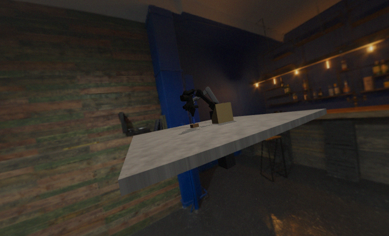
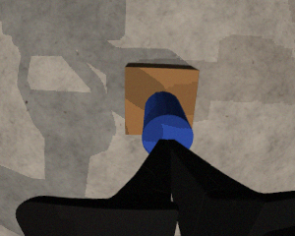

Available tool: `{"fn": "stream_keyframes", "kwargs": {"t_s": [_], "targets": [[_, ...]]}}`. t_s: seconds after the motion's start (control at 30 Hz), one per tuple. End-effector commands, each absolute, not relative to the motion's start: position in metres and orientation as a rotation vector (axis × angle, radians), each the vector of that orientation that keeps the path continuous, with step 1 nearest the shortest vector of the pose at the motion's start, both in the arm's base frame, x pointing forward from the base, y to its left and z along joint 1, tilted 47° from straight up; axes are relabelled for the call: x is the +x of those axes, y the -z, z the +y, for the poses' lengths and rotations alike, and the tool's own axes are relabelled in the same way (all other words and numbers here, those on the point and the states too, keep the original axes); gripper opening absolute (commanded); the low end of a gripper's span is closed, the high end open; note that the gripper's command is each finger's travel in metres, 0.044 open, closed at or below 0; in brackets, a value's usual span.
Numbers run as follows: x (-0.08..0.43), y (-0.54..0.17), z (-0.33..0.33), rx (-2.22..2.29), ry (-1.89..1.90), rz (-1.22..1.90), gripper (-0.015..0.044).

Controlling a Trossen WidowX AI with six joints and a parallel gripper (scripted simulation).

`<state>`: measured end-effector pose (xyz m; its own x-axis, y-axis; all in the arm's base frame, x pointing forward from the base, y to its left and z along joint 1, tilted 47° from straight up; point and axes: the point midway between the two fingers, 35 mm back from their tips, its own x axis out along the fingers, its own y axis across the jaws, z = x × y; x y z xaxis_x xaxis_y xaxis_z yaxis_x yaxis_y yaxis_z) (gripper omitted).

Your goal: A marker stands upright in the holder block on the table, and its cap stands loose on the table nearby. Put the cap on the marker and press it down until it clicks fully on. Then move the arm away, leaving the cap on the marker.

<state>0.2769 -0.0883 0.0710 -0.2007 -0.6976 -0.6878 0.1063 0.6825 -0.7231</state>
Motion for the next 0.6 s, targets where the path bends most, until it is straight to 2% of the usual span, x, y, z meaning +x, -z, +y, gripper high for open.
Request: {"fn": "stream_keyframes", "kwargs": {"t_s": [0.0,0.23,0.57], "targets": [[0.289,-0.094,-0.062,-0.486,0.775,1.604,0.0],[0.294,-0.126,-0.031,-0.489,0.777,1.606,0.0],[0.294,-0.126,-0.031,-0.489,0.777,1.606,0.0262]]}}
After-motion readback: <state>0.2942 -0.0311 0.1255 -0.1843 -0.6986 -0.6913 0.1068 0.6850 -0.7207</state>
